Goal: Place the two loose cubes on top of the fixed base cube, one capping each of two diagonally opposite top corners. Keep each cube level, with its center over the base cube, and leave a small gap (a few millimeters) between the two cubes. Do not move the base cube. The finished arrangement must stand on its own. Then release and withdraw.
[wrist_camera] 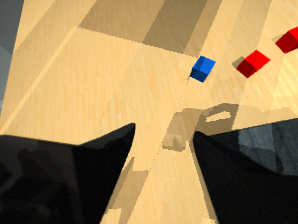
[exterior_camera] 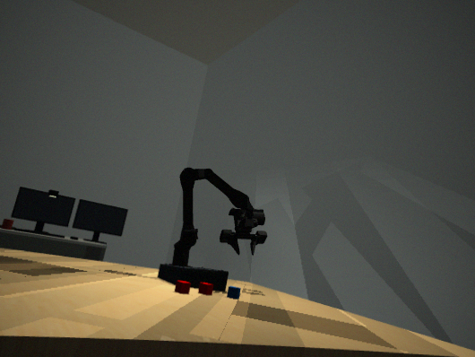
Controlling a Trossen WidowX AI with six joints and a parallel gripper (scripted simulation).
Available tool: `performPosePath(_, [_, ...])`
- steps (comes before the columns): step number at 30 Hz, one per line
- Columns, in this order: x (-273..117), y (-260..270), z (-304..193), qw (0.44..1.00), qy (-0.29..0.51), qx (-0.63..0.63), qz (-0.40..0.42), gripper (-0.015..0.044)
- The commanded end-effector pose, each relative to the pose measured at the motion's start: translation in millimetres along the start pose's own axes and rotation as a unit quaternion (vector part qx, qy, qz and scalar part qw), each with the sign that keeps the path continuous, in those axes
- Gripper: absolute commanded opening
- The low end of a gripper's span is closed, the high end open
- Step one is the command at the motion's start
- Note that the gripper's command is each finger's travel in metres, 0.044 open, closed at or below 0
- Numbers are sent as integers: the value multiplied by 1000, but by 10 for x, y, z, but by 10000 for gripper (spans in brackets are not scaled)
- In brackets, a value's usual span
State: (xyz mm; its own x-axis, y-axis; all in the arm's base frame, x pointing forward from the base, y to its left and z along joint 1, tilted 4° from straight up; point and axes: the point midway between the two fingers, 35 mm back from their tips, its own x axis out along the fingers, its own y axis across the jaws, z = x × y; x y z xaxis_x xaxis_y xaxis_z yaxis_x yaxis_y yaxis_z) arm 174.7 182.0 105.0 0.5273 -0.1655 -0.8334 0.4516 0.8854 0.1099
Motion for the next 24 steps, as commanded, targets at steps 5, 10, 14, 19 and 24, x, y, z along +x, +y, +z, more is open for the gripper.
performPosePath(5, [233,-107,320,996,38,45,-62,265])
performPosePath(10, [375,-216,524,990,63,78,-96,265])
performPosePath(14, [482,-322,683,984,83,107,-119,265])
performPosePath(19, [606,-477,877,973,110,144,-144,265])
performPosePath(24, [717,-656,1062,960,137,182,-164,265])
